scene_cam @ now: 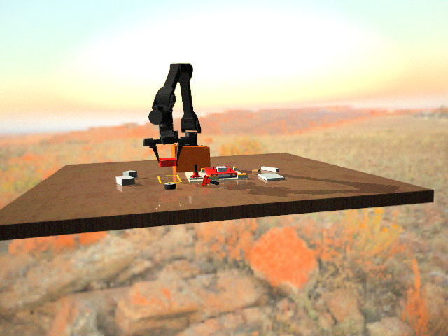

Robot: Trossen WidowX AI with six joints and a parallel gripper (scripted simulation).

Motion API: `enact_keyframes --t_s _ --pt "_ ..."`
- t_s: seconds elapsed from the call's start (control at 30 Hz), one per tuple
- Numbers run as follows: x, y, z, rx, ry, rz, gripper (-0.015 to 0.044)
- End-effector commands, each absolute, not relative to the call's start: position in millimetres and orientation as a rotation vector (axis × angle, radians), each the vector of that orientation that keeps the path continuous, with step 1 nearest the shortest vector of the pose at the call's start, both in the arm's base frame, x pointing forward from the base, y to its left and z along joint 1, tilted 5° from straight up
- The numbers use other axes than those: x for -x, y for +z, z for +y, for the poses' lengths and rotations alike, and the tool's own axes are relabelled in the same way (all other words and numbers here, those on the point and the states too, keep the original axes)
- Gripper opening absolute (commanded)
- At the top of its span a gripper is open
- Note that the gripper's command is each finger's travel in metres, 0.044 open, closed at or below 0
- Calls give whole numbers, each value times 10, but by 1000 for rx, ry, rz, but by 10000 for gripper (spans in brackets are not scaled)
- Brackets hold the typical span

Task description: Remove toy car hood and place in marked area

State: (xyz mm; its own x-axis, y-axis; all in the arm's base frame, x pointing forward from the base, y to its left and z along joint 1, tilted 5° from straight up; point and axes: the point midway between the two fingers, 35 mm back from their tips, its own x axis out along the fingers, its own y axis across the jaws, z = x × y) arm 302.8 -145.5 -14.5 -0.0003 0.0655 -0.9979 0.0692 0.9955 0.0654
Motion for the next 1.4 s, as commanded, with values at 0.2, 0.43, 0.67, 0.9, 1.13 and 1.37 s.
enact_keyframes --t_s 0.2,0.43,0.67,0.9,1.13,1.37 --pt "-3022 -235 -1451 -102 -5 1573 0" --pt "-3019 -300 -1446 -102 -4 1573 0" --pt "-3015 -365 -1440 -102 -4 1573 0" --pt "-3009 -429 -1433 -102 -4 1573 0" --pt "-3003 -493 -1426 -102 -4 1573 0" --pt "-2999 -527 -1422 -102 -4 1573 0"
